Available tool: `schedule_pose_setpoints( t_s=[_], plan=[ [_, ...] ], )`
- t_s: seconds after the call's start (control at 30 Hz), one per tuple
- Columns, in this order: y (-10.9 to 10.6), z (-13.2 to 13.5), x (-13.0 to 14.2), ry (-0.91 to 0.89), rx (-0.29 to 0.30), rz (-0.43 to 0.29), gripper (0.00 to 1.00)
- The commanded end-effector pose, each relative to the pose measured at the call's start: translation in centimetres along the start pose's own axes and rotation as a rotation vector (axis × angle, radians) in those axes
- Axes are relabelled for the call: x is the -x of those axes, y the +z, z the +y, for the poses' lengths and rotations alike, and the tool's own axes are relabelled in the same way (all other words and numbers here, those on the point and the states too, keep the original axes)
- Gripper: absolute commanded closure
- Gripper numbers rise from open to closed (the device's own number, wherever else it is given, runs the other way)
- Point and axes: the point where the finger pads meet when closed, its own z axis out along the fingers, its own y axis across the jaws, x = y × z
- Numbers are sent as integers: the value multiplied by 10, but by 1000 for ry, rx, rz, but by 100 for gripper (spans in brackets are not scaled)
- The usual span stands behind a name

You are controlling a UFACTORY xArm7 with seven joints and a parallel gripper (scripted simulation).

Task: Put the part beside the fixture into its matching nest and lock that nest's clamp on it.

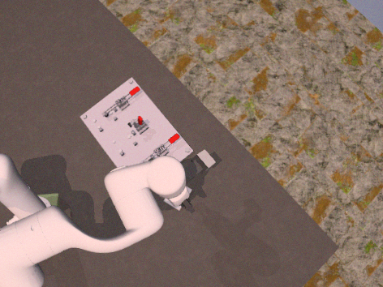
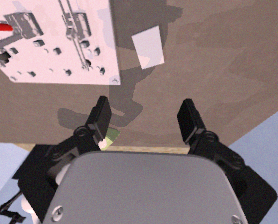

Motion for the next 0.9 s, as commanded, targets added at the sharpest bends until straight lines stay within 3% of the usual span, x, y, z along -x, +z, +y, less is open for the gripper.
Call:
schedule_pose_setpoints(
  t_s=[0.0, 0.87],
  plan=[
    [-2, 9, 0, 0, 1, 3, 0],
    [-2, 10, 0, -51, 2, 3, 0]
  ],
)
